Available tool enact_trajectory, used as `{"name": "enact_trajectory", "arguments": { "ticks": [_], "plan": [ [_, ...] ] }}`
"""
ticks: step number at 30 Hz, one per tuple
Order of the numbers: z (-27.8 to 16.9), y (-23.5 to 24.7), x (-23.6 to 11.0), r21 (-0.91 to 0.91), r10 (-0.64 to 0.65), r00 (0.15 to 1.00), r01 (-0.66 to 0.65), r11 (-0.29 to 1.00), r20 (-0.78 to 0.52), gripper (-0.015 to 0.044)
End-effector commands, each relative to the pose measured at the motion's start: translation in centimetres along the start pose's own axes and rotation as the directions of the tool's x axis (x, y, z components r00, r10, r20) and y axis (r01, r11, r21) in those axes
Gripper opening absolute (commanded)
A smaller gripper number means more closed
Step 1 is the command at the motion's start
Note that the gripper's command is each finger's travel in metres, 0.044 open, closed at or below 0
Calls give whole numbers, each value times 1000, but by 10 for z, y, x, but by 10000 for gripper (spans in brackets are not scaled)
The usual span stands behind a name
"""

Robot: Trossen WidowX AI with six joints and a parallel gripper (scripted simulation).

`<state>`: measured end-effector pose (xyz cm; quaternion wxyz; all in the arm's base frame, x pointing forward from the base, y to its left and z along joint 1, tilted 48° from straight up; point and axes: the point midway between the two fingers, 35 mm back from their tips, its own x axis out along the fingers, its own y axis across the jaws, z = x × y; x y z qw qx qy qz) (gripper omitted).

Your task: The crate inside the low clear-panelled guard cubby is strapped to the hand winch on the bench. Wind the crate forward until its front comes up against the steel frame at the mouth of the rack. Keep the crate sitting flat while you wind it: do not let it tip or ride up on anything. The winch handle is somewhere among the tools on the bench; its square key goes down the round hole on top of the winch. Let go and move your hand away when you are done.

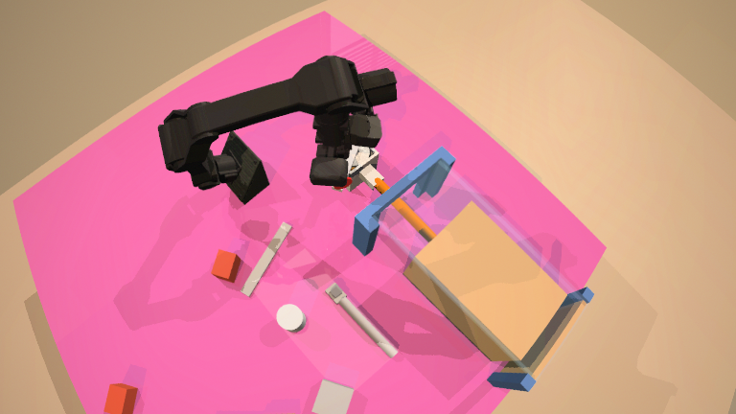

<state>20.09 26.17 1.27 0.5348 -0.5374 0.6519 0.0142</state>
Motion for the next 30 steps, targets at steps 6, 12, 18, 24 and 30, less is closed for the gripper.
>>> {"name": "enact_trajectory", "arguments": {
  "ticks": [6, 12, 18, 24, 30],
  "plan": [
    [-1, -1, 0, 4, 5, 1000, -5, 1000, -11, 0],
    [-1, -1, 0, 4, 5, 1000, -5, 1000, -11, 0],
    [0, -1, 2, 281, -103, 994, 93, 955, 20, 131],
    [2, 0, 0, 709, -276, 957, 136, 692, 86, 289],
    [5, 2, -3, 912, -392, 908, 31, 409, 145, 440]
  ]
}}
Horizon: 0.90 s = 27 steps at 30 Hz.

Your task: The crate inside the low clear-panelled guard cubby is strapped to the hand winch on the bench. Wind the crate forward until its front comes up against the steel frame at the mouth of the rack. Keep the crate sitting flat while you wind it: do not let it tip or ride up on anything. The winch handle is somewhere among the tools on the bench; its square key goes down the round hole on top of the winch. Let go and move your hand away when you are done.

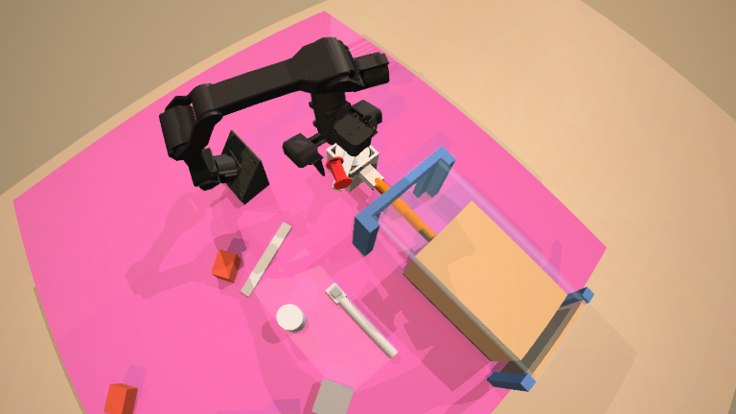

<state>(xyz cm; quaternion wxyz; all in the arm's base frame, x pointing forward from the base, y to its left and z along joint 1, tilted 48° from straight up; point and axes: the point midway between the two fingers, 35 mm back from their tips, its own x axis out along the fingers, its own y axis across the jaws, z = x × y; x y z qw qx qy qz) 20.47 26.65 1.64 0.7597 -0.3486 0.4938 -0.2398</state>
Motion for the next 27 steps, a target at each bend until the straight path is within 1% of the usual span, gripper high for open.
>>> {"name": "enact_trajectory", "arguments": {
  "ticks": [1, 13, 27],
  "plan": [
    [-3, 4, 1, 337, -64, 989, 15, 941, 135, 440],
    [-3, 4, 3, 338, -65, 989, 15, 941, 135, 440],
    [-8, 8, 24, 349, -75, 989, 25, 937, 130, 440]
  ]
}}
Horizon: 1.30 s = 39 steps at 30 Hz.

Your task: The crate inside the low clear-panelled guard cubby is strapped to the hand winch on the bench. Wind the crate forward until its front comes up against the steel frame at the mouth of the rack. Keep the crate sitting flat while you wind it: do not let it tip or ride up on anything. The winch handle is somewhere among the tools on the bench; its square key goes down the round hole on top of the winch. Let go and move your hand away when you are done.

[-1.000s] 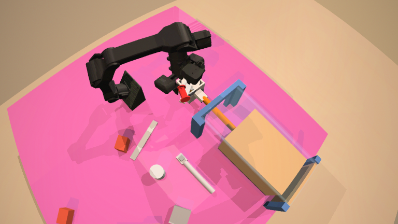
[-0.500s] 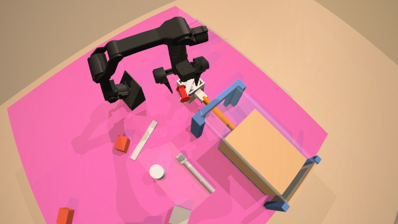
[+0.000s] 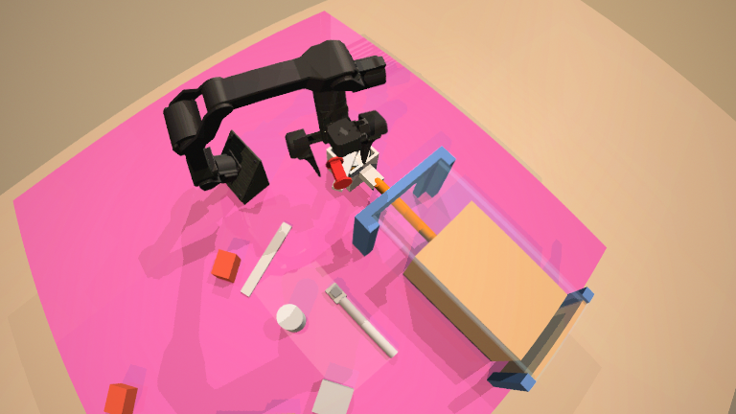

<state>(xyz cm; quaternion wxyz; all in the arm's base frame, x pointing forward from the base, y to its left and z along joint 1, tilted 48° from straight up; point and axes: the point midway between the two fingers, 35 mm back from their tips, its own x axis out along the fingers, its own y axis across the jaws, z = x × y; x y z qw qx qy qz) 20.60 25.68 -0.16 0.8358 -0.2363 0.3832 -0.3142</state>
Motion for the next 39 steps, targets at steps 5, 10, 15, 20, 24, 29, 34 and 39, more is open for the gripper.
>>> {"name": "enact_trajectory", "arguments": {
  "ticks": [5, 10, 15, 20, 24, 29, 34, 39],
  "plan": [
    [-6, 0, 13, 5, -11, 1000, 11, 1000, 5, 440],
    [-9, 0, 21, 9, -15, 1000, 15, 1000, 5, 440],
    [-12, 0, 29, 13, -20, 1000, 20, 1000, 5, 440],
    [-16, -1, 36, 17, -24, 1000, 24, 1000, 4, 440],
    [-19, -1, 42, 19, -27, 1000, 27, 999, 4, 440],
    [-22, -2, 49, 23, -32, 999, 32, 999, 3, 440],
    [-22, -2, 47, 26, -28, 1000, 29, 999, -3, 387],
    [-22, -2, 47, 26, -28, 1000, 29, 999, -3, 256]
  ]
}}
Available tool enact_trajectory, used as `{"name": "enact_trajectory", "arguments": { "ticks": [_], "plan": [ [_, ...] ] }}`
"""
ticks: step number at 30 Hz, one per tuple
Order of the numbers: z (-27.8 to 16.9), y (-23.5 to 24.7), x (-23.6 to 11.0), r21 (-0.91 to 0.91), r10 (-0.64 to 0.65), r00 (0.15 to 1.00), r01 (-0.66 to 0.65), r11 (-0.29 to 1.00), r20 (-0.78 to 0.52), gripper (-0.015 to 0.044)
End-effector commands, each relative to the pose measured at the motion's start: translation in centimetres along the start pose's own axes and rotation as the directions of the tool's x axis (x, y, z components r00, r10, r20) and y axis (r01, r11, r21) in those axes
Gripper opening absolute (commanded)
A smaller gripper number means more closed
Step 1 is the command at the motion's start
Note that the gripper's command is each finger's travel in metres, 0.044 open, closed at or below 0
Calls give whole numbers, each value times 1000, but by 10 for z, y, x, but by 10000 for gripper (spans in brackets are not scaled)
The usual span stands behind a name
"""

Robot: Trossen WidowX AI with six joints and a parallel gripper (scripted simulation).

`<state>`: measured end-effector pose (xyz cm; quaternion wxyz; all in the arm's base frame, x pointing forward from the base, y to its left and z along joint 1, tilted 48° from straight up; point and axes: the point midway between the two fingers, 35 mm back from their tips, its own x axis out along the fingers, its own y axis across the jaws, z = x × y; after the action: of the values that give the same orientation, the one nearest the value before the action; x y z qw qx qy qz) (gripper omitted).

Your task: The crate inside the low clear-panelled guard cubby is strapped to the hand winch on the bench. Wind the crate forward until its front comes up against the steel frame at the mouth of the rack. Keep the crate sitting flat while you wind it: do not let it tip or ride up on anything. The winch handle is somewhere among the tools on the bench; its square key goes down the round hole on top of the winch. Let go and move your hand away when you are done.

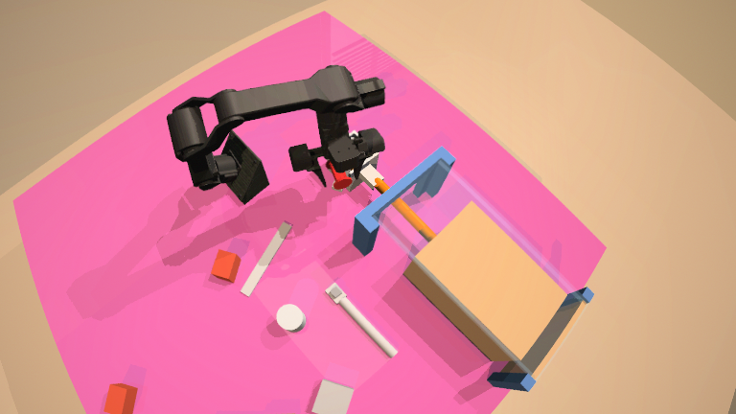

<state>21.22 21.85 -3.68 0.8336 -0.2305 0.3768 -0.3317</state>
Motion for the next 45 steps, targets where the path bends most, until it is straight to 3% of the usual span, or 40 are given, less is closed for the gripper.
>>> {"name": "enact_trajectory", "arguments": {
  "ticks": [1, 8, 13, 45],
  "plan": [
    [0, 0, 0, 0, 1, 1000, -1, 1000, 0, 230],
    [0, 0, 0, 0, 1, 1000, -1, 1000, 0, 46],
    [0, 0, 0, 0, 1, 1000, -1, 1000, 0, 0],
    [9, 17, 7, -1, -2, 1000, 2, 1000, 7, 0]
  ]
}}
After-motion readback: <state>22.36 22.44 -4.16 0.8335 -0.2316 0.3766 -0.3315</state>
